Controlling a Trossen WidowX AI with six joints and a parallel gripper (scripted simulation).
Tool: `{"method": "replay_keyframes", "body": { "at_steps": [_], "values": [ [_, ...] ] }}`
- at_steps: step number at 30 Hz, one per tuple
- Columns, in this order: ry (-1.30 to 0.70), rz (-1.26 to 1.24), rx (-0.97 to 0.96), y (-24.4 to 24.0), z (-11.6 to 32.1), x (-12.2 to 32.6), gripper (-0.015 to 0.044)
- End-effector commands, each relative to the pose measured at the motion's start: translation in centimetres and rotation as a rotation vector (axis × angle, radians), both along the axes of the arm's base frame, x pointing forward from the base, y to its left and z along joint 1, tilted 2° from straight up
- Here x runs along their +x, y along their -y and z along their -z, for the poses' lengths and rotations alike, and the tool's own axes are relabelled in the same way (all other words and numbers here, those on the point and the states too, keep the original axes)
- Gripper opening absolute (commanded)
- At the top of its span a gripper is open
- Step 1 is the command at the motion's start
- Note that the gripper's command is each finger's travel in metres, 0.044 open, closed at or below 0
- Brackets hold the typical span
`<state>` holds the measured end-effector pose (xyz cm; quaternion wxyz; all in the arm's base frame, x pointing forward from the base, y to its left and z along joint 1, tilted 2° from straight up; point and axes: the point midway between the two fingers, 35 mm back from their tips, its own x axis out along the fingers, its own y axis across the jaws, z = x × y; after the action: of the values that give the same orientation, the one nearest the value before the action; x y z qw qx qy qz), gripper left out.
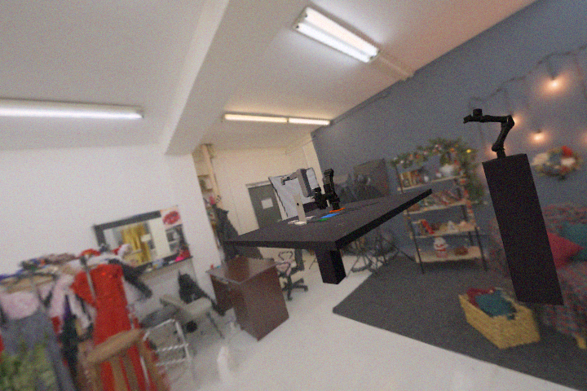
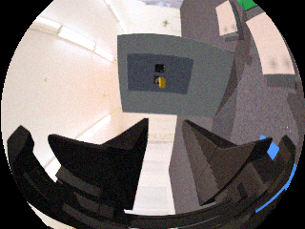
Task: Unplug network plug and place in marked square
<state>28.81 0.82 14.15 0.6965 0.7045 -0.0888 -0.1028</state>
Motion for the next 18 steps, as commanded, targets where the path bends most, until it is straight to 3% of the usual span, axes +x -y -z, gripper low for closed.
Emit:
{"method": "replay_keyframes", "body": {
  "at_steps": [1,18],
  "values": [
    [0.000,-0.005,0.006,0.5,0.0,1.2,0.0156],
    [0.012,-0.001,-0.002,2.7,0.0,4.3,0.0156]
  ]
}}
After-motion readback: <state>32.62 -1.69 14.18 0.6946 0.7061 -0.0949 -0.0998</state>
